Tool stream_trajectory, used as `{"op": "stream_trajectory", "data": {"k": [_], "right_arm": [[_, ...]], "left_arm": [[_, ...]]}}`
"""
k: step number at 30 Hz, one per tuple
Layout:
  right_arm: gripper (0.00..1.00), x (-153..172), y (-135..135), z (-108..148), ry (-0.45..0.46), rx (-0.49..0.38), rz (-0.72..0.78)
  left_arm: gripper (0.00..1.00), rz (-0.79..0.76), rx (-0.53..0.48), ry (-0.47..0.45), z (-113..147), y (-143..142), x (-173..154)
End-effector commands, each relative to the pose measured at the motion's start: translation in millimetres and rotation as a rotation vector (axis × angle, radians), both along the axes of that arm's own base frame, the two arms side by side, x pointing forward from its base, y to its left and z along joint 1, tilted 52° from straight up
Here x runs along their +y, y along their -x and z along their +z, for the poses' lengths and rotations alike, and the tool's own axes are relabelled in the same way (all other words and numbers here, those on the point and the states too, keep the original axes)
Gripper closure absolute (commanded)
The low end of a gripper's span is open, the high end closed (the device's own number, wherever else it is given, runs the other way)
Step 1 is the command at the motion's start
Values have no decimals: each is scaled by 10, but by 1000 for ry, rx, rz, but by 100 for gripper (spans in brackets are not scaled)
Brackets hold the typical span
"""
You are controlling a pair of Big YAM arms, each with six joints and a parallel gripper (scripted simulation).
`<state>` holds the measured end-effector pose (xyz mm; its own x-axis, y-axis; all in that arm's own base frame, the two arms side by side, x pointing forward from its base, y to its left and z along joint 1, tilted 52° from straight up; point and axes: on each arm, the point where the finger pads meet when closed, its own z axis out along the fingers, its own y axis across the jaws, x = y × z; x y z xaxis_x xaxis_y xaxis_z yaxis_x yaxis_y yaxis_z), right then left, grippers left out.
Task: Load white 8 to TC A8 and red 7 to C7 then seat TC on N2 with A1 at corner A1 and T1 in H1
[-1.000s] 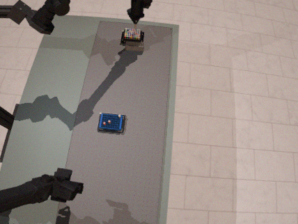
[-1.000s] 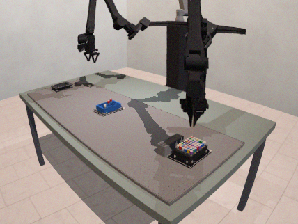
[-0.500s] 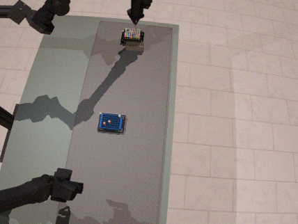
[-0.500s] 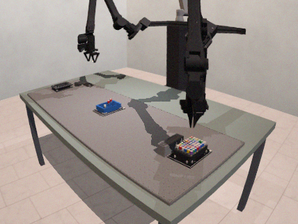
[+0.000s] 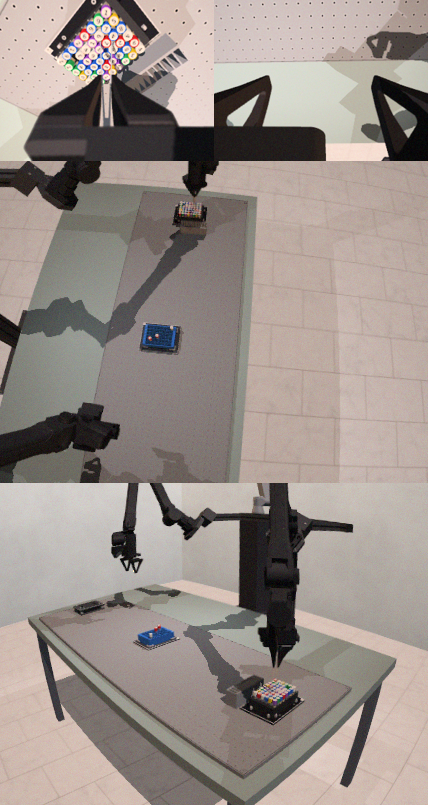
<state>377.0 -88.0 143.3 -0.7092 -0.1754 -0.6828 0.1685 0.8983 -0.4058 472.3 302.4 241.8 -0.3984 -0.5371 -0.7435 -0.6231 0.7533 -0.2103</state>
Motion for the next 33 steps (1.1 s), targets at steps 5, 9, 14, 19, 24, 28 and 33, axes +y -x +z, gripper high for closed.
{"op": "stream_trajectory", "data": {"k": [5,9,14,19,24,28,33], "right_arm": [[0,6,-21,45,10,1,11],[0,6,-21,45,10,1,11],[0,6,-21,45,10,1,11],[0,6,-21,45,10,1,11],[0,6,-21,45,10,1,11],[0,6,-21,45,10,1,11],[0,6,-21,45,10,1,11]], "left_arm": [[89,-3,-19,-8,60,-150,26],[89,-3,-11,-3,34,-146,21],[89,-3,7,9,-28,-122,7],[89,-3,-13,-4,17,-169,35],[89,-2,-16,-7,15,-173,43],[89,-2,-12,-3,6,-170,39],[89,-3,-15,-6,14,-179,44]]}}
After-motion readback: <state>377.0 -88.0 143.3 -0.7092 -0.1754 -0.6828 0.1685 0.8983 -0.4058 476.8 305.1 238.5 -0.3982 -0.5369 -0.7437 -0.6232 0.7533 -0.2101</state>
